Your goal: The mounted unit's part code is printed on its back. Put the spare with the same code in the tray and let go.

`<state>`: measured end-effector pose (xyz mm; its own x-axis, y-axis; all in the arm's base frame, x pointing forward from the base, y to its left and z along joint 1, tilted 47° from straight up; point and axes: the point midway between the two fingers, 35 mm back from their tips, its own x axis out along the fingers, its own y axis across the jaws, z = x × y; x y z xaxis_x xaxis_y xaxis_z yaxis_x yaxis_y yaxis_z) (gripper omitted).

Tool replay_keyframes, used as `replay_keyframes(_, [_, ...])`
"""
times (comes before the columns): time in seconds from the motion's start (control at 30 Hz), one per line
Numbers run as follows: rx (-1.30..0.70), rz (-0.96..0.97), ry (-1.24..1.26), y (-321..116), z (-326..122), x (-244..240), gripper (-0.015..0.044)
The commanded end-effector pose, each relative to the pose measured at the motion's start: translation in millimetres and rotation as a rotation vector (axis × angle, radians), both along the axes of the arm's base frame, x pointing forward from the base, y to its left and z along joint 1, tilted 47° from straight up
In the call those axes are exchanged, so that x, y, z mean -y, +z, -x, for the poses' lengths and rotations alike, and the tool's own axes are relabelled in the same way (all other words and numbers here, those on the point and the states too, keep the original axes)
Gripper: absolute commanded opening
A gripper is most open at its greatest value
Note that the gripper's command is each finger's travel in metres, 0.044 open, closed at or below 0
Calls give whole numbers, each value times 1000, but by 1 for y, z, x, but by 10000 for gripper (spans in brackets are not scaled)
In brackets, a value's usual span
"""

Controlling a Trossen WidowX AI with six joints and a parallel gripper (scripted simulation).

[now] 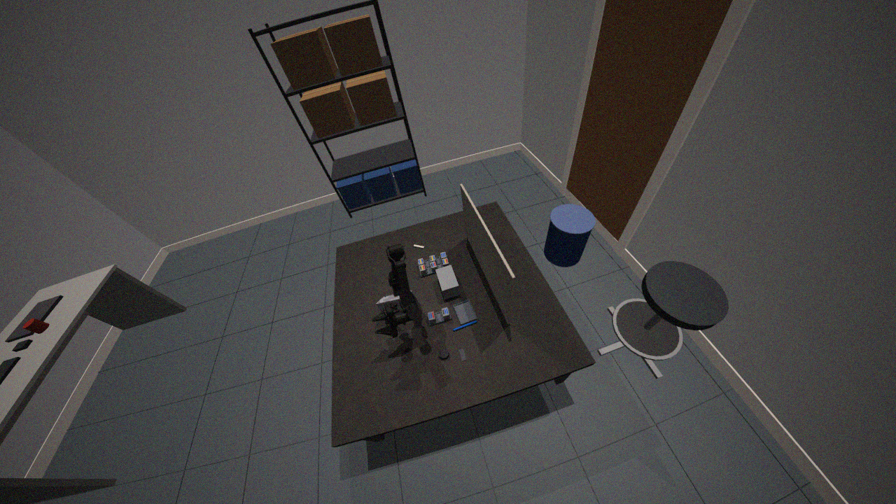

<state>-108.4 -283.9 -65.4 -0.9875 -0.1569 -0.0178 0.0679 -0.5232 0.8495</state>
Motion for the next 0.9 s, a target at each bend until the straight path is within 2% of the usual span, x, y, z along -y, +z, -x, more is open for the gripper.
replay_keyframes(0.0, [0,0,0,0,0,0,426])
replay_keyframes(0.23, [22,-52,20,-3,-4,6,440])
replay_keyframes(0.57, [260,-827,430,-37,-92,74,440])
replay_keyframes(0.87, [338,-1484,989,-36,-207,82,440])
